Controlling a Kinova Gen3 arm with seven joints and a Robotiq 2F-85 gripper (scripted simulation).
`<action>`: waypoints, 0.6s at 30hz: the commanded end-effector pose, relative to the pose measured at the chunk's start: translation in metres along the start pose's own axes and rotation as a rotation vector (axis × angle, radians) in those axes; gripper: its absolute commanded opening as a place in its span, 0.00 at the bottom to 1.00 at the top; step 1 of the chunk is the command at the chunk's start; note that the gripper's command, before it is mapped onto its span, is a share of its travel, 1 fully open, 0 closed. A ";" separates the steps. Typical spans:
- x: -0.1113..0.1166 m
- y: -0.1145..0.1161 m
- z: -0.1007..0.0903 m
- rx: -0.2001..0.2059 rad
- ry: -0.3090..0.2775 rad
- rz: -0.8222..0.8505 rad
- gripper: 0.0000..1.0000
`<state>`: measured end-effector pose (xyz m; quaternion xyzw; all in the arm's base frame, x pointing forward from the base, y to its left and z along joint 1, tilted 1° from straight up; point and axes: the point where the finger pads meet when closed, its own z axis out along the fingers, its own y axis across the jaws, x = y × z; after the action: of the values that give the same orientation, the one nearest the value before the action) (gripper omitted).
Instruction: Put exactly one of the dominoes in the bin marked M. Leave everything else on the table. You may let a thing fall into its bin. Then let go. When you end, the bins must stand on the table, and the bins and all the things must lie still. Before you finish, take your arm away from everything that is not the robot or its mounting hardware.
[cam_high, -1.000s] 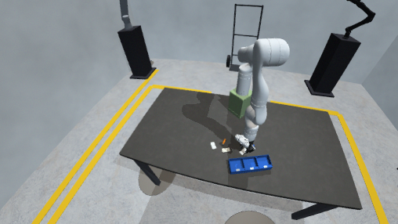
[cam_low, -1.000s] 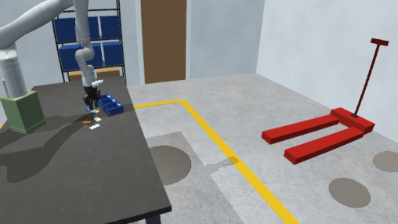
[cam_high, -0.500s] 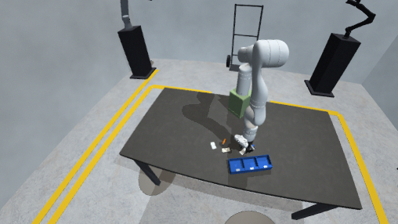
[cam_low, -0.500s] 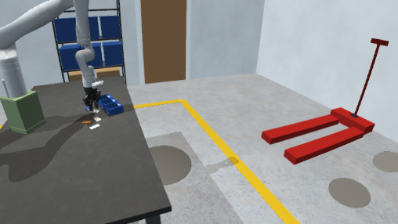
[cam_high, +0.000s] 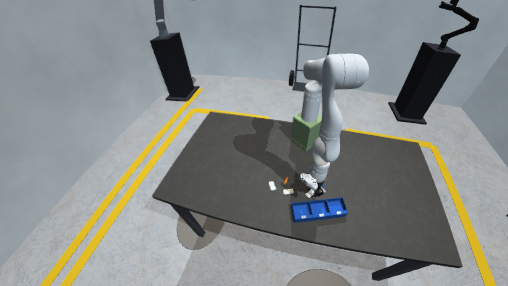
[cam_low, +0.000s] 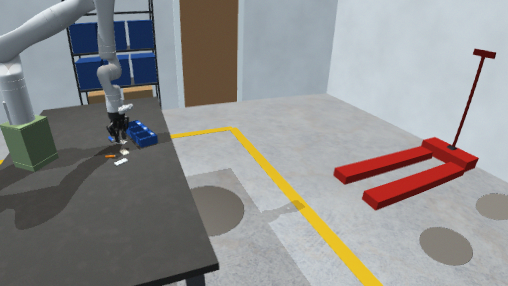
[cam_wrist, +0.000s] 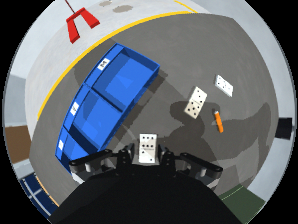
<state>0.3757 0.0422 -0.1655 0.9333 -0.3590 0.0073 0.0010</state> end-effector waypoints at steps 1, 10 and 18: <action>0.000 0.002 0.005 -0.002 -0.003 0.004 0.41; 0.000 0.003 0.005 -0.002 -0.003 0.004 0.41; 0.000 0.003 0.005 -0.002 -0.003 0.004 0.21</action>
<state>0.3734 0.0398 -0.1709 0.9324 -0.3614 0.0048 0.0018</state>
